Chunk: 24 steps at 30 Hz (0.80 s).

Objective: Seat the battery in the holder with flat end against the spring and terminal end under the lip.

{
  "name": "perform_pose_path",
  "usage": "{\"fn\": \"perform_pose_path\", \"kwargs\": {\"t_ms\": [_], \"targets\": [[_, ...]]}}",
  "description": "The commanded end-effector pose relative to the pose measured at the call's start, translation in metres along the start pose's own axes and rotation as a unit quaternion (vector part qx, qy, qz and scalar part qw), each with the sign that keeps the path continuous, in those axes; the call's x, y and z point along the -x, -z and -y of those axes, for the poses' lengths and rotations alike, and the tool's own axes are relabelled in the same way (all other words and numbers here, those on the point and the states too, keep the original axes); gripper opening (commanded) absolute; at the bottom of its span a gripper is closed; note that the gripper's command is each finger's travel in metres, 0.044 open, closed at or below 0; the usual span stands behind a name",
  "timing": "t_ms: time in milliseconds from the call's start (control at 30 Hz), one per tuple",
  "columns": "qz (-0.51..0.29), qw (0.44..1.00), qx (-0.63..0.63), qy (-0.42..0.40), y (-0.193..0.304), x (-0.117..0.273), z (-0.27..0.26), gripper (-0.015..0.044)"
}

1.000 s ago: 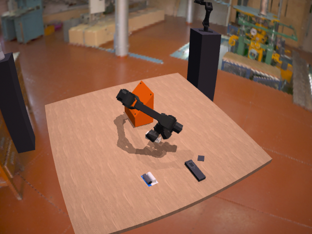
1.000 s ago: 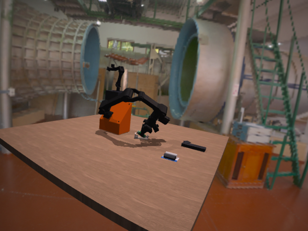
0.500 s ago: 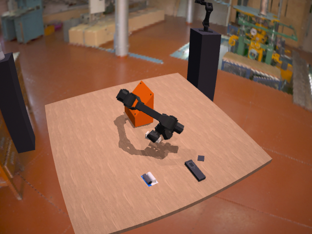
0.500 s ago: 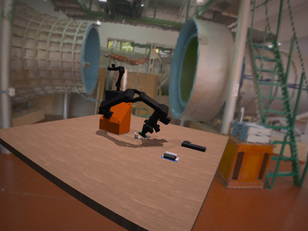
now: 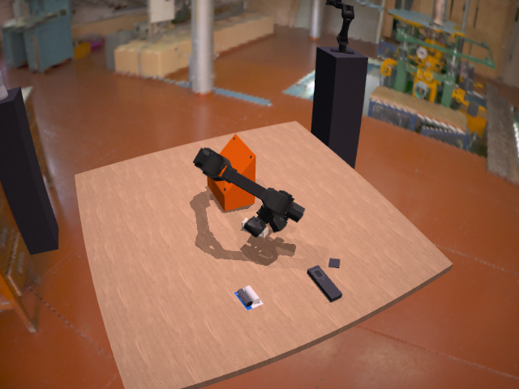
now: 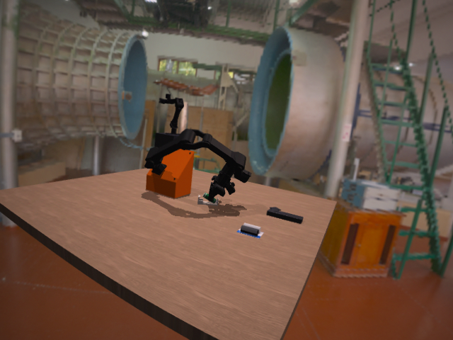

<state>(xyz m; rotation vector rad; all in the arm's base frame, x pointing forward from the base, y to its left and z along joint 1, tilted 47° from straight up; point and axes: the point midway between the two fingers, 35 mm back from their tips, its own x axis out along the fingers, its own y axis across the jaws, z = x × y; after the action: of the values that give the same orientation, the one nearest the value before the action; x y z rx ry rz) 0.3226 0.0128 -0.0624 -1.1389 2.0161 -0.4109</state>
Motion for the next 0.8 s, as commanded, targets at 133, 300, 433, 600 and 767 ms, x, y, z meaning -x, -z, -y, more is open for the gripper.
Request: {"fn": "perform_pose_path", "kwargs": {"t_ms": [133, 300, 433, 600, 767], "targets": [[0.022, 1.000, -0.001, -0.004, -0.0032, -0.0018, -0.0012, 0.0081], [0.032, 0.999, 0.000, -0.006, -0.0033, -0.0027, -0.0015, 0.0081], [0.041, 0.999, 0.001, -0.008, -0.0033, -0.0034, -0.0017, 0.0081], [0.051, 0.999, 0.002, -0.011, -0.0032, -0.0043, -0.0018, 0.0081], [0.062, 0.998, 0.003, -0.013, -0.0031, -0.0052, -0.0020, 0.0081]]}}
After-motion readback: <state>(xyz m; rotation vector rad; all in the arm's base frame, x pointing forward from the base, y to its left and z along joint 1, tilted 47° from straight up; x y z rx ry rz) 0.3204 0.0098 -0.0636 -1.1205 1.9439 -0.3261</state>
